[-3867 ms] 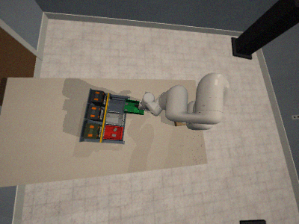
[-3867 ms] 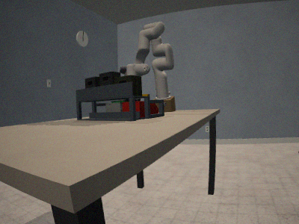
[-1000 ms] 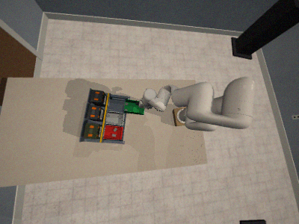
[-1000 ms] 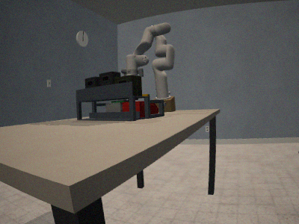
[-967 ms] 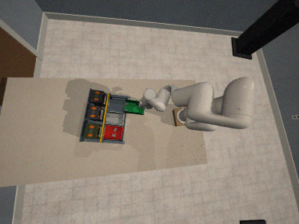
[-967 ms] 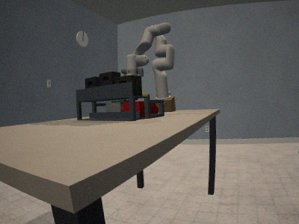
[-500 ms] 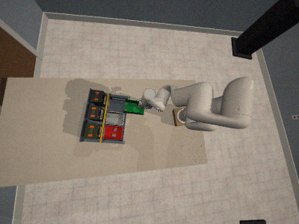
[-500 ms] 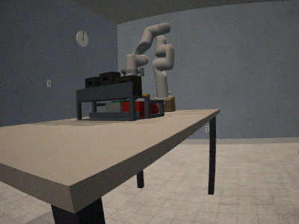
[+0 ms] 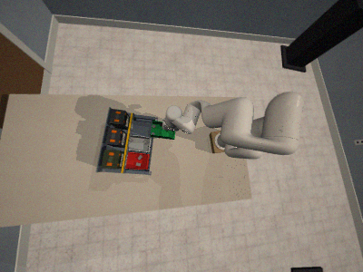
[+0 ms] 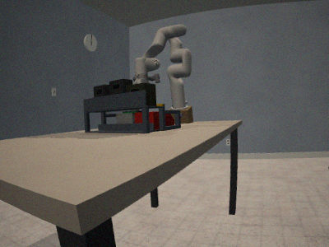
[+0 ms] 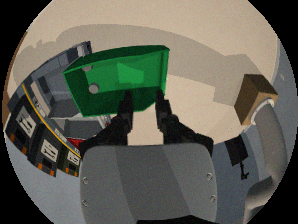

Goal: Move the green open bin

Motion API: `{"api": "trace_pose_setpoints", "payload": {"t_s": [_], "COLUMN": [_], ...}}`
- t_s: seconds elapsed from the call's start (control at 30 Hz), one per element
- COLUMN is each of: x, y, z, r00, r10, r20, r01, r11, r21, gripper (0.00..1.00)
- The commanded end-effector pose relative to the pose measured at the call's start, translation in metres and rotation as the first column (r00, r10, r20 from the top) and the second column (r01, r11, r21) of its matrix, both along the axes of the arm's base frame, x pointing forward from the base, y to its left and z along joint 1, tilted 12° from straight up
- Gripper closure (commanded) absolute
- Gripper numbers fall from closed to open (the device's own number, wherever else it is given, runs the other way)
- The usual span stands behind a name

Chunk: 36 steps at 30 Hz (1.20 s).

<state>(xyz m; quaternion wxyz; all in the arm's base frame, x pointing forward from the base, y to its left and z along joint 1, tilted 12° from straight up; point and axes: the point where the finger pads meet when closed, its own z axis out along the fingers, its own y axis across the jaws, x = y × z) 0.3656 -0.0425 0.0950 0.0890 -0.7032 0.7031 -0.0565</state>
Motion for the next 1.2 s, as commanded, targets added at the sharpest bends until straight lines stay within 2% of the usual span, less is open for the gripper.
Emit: {"api": "trace_pose_setpoints", "payload": {"t_s": [0.0, 0.1, 0.5, 0.67, 1.07, 1.17], "x": [0.015, 0.036, 0.036, 0.071, 0.071, 0.1], "y": [0.0, -0.001, -0.001, -0.002, -0.002, -0.002], "z": [0.009, 0.02, 0.02, 0.038, 0.038, 0.053], "r00": [1.0, 1.0, 1.0, 1.0, 1.0, 1.0], "r10": [0.0, 0.0, 0.0, 0.0, 0.0, 0.0], "r20": [0.004, 0.004, 0.004, 0.005, 0.005, 0.005], "r01": [0.0, 0.0, 0.0, 0.0, 0.0, 0.0], "r11": [1.0, 1.0, 1.0, 1.0, 1.0, 1.0], "r21": [-0.001, -0.001, -0.001, -0.001, -0.001, -0.001], "gripper": [0.67, 0.67, 0.67, 0.67, 0.67, 0.67]}}
